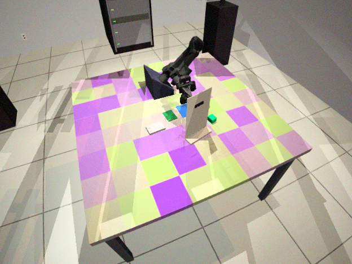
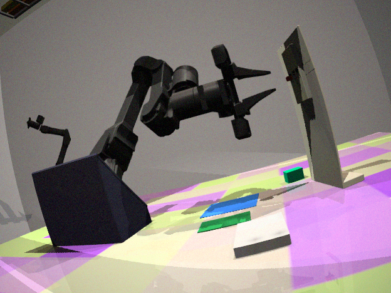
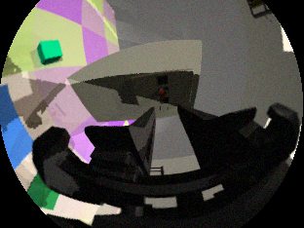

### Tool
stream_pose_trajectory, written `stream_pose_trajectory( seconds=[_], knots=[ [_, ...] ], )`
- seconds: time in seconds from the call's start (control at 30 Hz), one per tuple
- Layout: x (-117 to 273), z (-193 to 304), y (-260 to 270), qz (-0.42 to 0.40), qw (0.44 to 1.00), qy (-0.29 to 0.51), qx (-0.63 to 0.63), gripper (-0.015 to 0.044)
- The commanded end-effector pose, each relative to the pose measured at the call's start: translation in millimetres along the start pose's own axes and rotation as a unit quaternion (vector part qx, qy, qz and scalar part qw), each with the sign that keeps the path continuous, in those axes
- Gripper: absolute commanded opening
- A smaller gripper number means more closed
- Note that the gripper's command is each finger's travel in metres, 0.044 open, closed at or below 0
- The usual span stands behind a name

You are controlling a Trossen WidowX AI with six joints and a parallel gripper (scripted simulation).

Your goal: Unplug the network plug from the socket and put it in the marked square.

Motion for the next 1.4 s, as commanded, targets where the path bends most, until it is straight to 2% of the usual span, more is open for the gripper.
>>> stream_pose_trajectory(
  seconds=[0.0,0.8,0.87,1.37],
  knots=[
    [-8,-1,0,0.002,1.000,0.001,0.005,0.0156],
    [-43,-13,3,0.008,1.000,0.000,0.018,0.0156],
    [-43,-13,3,0.008,1.000,0.000,0.018,0.0104],
    [-43,-13,3,0.008,1.000,0.000,0.018,0.0004]
  ],
)
Point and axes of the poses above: the point midway between the two fingers, 35 mm back from their tips, its own x axis back along the fingers, its own y axis across the jaws, z = x × y, the point moved 8 cm from there along x, back along the fingers, and after that the axes turned 8 degrees about -x, right-handed, at the moved point
